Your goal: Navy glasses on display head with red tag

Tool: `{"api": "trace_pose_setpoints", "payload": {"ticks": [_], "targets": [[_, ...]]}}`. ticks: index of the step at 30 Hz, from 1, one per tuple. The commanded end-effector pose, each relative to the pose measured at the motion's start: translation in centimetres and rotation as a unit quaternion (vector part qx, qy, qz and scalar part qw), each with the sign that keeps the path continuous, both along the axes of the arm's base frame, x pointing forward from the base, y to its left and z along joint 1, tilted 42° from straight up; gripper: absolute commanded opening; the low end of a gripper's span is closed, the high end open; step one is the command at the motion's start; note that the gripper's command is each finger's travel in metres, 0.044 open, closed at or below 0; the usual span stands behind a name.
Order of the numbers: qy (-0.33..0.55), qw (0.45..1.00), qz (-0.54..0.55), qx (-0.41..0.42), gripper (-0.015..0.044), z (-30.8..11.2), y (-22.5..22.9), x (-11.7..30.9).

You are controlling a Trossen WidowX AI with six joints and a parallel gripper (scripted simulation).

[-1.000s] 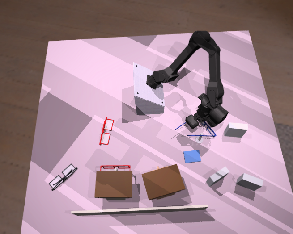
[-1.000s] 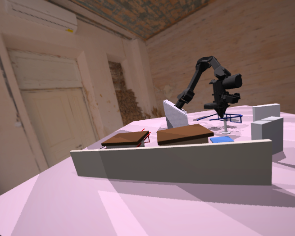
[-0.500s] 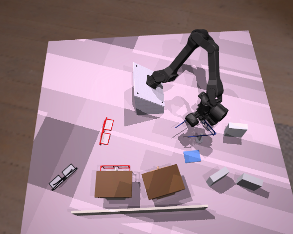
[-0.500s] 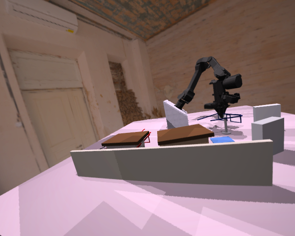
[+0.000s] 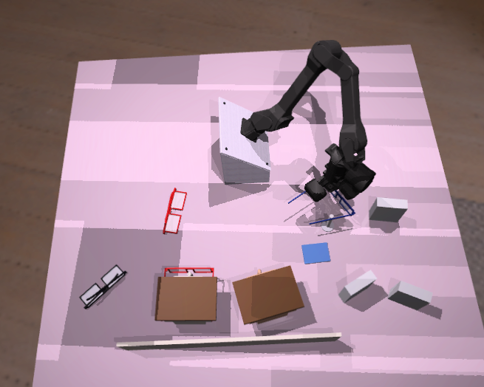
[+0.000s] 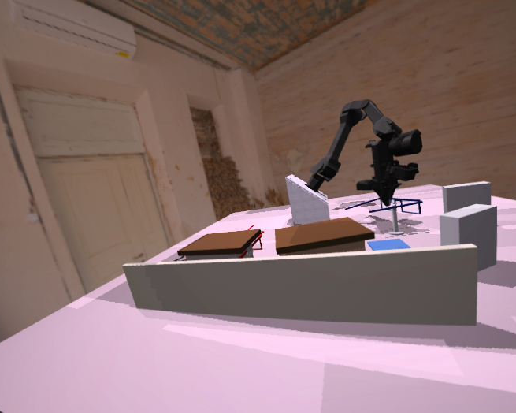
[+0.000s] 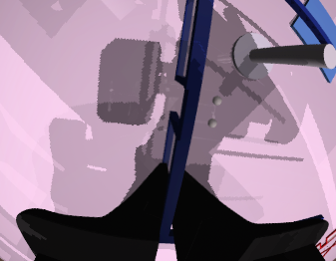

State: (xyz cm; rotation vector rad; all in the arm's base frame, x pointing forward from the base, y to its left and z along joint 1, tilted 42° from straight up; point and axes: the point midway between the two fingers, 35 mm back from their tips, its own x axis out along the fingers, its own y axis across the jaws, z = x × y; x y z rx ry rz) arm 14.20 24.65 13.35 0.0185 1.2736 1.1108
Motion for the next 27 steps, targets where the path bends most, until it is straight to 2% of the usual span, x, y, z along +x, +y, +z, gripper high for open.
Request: {"api": "trace_pose_setpoints", "payload": {"ticks": [1, 27], "targets": [[-0.001, 1.000, -0.002, -0.001, 0.0000, -0.1, -0.1, -0.2], [0.000, 1.000, -0.002, -0.001, 0.0000, -0.3, -0.7, -1.6]]}}
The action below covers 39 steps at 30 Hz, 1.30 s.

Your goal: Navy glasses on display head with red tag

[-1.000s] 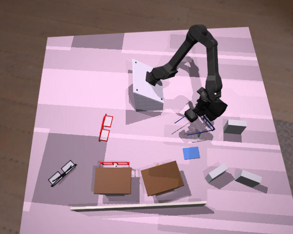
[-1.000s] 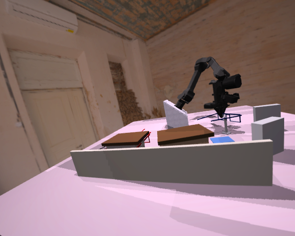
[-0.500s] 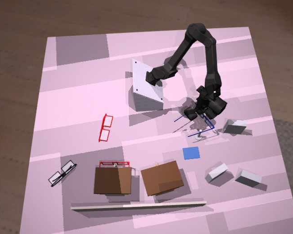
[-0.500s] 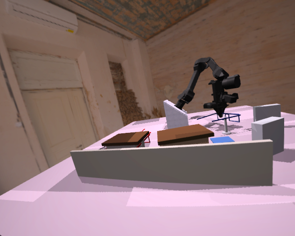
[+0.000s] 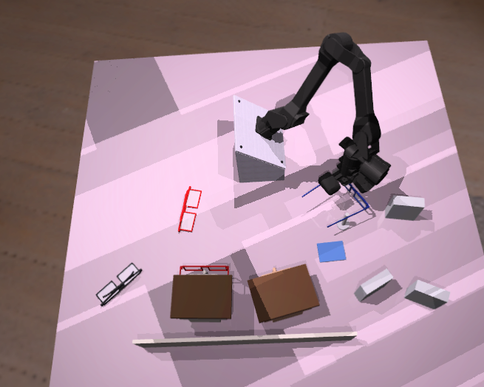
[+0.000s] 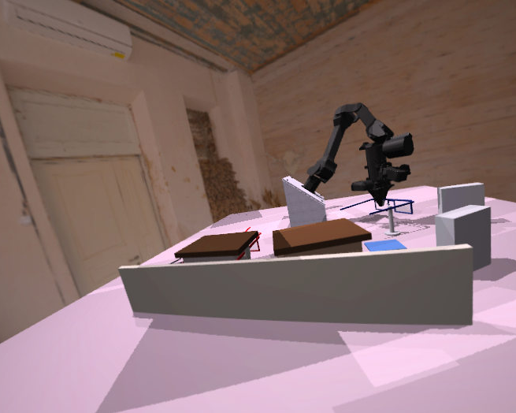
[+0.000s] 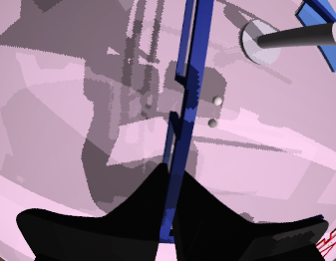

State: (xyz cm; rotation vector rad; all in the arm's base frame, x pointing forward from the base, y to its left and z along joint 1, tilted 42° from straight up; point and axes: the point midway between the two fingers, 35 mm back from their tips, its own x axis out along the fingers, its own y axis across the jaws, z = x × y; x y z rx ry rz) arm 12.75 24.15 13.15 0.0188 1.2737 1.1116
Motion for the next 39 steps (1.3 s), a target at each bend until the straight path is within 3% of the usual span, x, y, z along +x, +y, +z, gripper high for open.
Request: {"api": "trace_pose_setpoints", "payload": {"ticks": [1, 39], "targets": [[0.000, 1.000, -0.002, -0.001, 0.0000, -0.12, -0.19, -0.21], [0.000, 1.000, -0.002, -0.001, 0.0000, -0.20, -0.33, -0.58]]}}
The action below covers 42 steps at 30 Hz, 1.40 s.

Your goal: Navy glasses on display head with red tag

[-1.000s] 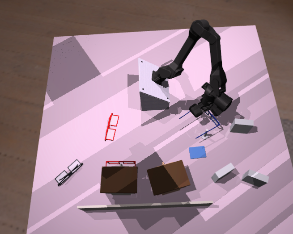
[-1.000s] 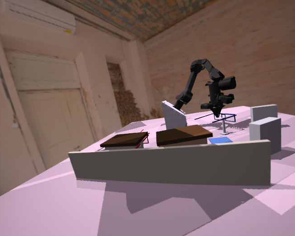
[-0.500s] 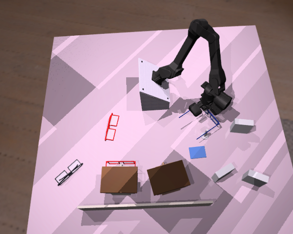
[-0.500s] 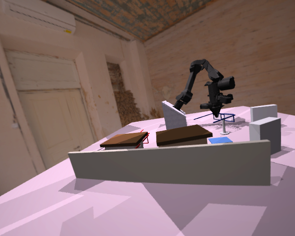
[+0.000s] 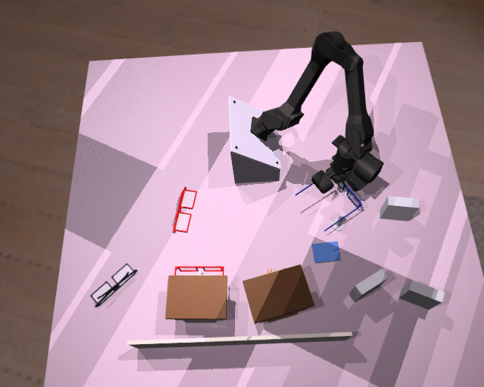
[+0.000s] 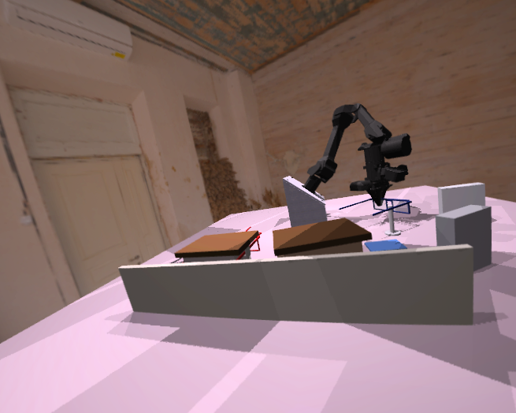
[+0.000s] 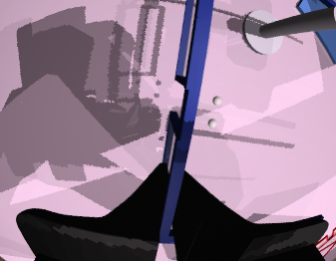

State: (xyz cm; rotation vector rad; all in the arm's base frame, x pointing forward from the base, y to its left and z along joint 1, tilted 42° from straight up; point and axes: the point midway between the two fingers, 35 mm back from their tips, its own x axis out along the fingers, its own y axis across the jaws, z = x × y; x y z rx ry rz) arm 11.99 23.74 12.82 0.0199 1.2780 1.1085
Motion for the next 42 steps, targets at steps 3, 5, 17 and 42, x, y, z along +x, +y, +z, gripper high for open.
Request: {"api": "trace_pose_setpoints", "payload": {"ticks": [3, 5, 17, 42], "targets": [[-0.002, 1.000, -0.001, 0.000, 0.0000, 0.2, 0.2, 0.3], [-0.002, 1.000, -0.001, 0.000, 0.0000, 0.2, 0.3, 0.4], [-0.003, 1.000, -0.001, -0.001, 0.0000, 1.7, -0.6, 1.2], [0.067, 0.992, -0.101, -0.045, 0.0000, 0.9, -6.1, 7.3]]}}
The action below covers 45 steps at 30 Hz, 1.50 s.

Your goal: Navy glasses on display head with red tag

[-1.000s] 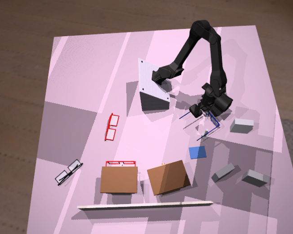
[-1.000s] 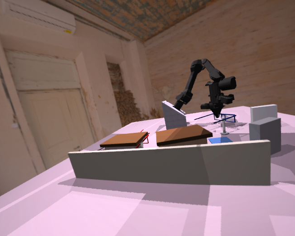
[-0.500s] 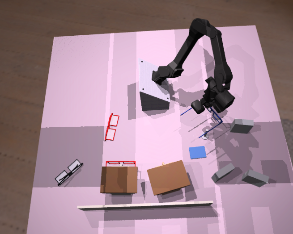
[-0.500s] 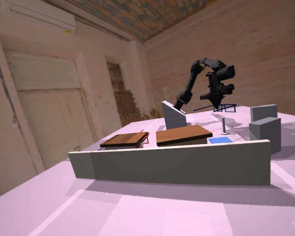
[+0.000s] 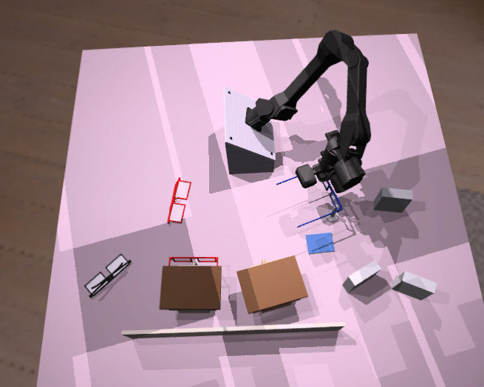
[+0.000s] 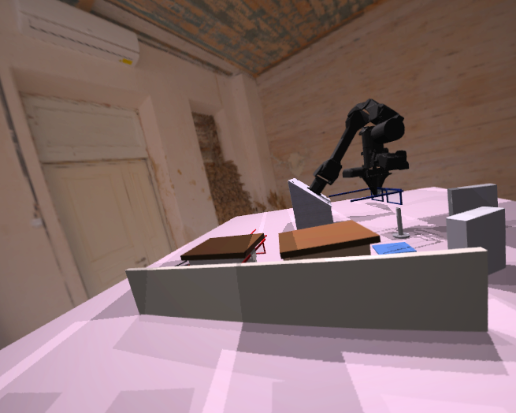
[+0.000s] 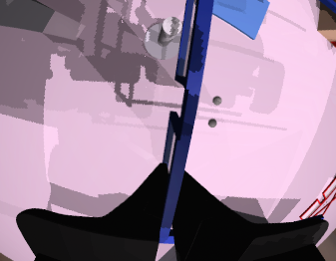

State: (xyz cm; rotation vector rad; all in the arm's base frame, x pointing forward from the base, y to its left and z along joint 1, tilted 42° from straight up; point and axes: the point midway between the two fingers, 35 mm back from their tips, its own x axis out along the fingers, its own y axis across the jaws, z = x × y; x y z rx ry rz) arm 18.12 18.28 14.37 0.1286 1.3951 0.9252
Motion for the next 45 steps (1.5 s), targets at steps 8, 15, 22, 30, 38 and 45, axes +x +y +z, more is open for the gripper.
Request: {"api": "trace_pose_setpoints", "payload": {"ticks": [8, 15, 22, 30, 38, 45], "targets": [[0.060, 0.994, -0.084, -0.024, 0.0000, -3.5, -3.4, 4.1], [0.106, 0.984, -0.139, -0.035, 0.0000, -6.1, -6.2, 6.0], [0.152, 0.969, -0.193, -0.039, 0.0000, -8.7, -9.2, 7.4], [0.206, 0.945, -0.252, -0.037, 0.0000, -11.7, -12.8, 8.0], [0.258, 0.916, -0.306, -0.027, 0.0000, -14.6, -16.3, 7.8], [0.262, 0.913, -0.310, -0.026, 0.0000, -15.0, -16.5, 7.8]]}}
